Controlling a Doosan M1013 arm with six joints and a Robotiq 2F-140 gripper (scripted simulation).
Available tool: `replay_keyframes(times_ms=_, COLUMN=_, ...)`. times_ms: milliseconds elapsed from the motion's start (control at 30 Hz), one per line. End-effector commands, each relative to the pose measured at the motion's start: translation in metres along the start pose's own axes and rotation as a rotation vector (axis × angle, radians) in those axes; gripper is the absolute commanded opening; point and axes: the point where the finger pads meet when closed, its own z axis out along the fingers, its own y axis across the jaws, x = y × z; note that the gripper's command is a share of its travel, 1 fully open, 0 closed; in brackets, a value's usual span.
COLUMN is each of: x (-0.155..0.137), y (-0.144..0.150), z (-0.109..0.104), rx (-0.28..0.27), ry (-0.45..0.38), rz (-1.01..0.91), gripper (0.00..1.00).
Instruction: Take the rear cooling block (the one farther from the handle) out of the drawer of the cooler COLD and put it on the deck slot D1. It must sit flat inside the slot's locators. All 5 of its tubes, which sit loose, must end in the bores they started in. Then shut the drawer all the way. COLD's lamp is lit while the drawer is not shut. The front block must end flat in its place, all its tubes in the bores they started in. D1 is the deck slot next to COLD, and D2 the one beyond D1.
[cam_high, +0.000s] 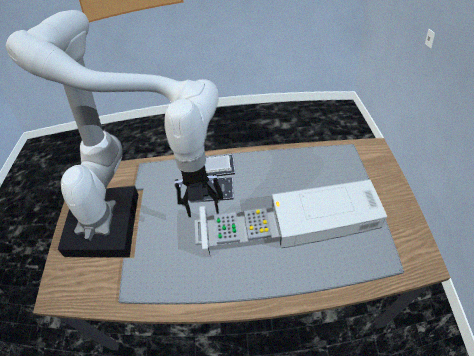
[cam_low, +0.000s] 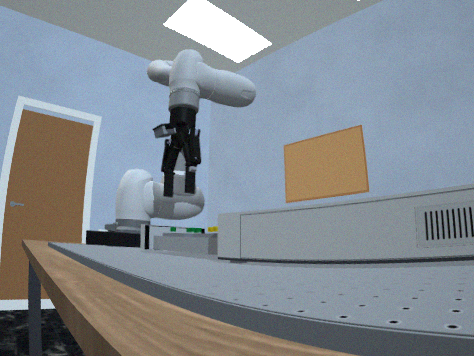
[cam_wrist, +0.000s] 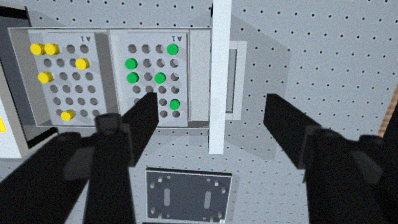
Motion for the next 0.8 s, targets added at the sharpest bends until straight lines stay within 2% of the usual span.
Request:
replay_keyframes(times_ms=0, x=0.0, y=-0.014, z=0.0, rx=0.001, ry=0.0, rz=0.0, gripper=0.66)
replay_keyframes(times_ms=767, x=0.0, y=-0.102, z=0.002, rx=0.001, ry=0.0, rz=0.0, gripper=0.66)
